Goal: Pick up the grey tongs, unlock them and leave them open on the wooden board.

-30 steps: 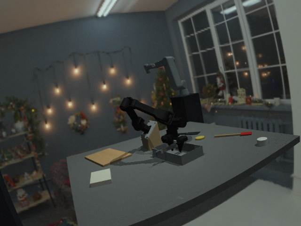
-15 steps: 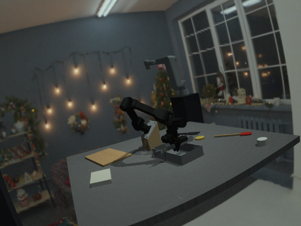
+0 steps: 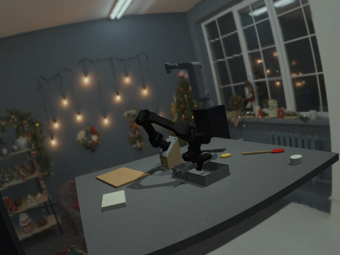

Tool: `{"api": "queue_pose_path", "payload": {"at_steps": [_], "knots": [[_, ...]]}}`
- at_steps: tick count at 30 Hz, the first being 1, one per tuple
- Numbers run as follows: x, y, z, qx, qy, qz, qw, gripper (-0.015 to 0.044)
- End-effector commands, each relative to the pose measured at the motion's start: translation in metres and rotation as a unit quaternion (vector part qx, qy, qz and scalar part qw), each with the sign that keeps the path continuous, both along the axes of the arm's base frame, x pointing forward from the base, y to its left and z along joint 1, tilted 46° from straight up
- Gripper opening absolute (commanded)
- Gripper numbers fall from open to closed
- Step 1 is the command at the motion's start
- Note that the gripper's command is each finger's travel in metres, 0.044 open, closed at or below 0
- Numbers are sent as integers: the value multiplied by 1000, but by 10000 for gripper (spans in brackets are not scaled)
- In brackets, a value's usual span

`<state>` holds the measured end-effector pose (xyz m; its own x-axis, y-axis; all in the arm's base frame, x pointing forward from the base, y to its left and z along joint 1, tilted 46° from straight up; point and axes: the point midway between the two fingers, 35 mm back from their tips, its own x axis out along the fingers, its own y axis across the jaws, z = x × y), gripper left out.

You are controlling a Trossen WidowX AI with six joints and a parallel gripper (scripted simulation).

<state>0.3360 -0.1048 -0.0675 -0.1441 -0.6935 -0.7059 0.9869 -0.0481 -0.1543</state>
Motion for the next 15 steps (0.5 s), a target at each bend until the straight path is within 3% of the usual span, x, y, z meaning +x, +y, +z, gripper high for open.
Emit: {"api": "queue_pose_path", "payload": {"at_steps": [1,9,15], "knots": [[6,11,9,2,-3,1,1000,-150],[19,86,85,1,1,2,1000,-150],[19,88,88,1,1,2,1000,-150]]}}
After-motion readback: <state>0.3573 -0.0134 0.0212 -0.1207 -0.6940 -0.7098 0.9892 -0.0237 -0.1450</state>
